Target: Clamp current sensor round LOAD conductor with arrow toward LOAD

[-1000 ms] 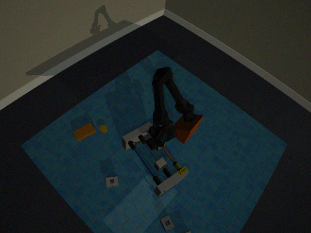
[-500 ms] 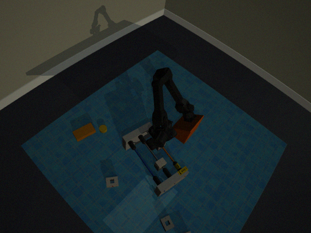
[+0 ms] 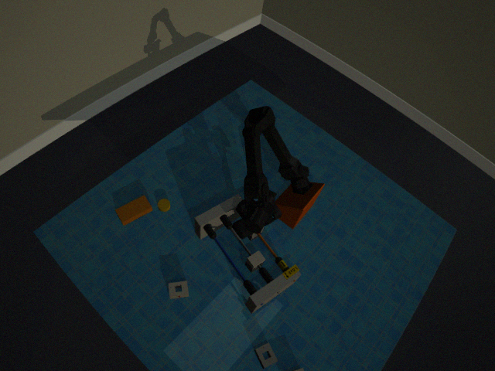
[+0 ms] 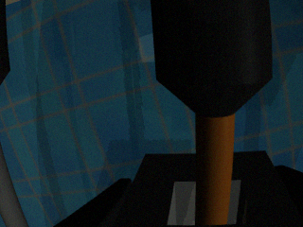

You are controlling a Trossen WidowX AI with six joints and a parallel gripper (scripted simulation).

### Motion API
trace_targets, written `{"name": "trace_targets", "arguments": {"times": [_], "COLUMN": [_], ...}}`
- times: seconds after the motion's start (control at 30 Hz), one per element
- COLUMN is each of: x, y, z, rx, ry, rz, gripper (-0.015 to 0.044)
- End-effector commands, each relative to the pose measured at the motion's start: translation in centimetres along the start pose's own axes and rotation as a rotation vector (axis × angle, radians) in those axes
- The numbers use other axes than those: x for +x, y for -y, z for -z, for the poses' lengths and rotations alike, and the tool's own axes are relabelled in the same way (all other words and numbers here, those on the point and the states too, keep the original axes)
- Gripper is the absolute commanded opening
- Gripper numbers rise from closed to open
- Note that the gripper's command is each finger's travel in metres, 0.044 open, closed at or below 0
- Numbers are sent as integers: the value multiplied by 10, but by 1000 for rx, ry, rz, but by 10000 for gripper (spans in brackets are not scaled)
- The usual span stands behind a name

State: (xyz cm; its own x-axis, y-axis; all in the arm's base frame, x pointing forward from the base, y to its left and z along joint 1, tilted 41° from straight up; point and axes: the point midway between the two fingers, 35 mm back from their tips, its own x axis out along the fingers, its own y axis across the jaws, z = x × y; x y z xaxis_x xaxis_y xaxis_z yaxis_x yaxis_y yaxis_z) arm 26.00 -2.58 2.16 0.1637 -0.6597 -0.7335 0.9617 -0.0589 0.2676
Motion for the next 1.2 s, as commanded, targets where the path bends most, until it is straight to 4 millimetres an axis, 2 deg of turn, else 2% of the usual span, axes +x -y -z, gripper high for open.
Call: {"name": "trace_targets", "arguments": {"times": [0.0,0.17,0.2,0.53,1.17], "x": [1,7,1,1,1], "y": [1,1,-1,-1,-1], "z": [0,0,1,1,1], "rx": [-4,-3,-2,-2,-2], "ry": [5,3,-2,-2,-2], "rz": [-6,-3,-9,-9,-9], "gripper": [0,0,26,276,276]}}
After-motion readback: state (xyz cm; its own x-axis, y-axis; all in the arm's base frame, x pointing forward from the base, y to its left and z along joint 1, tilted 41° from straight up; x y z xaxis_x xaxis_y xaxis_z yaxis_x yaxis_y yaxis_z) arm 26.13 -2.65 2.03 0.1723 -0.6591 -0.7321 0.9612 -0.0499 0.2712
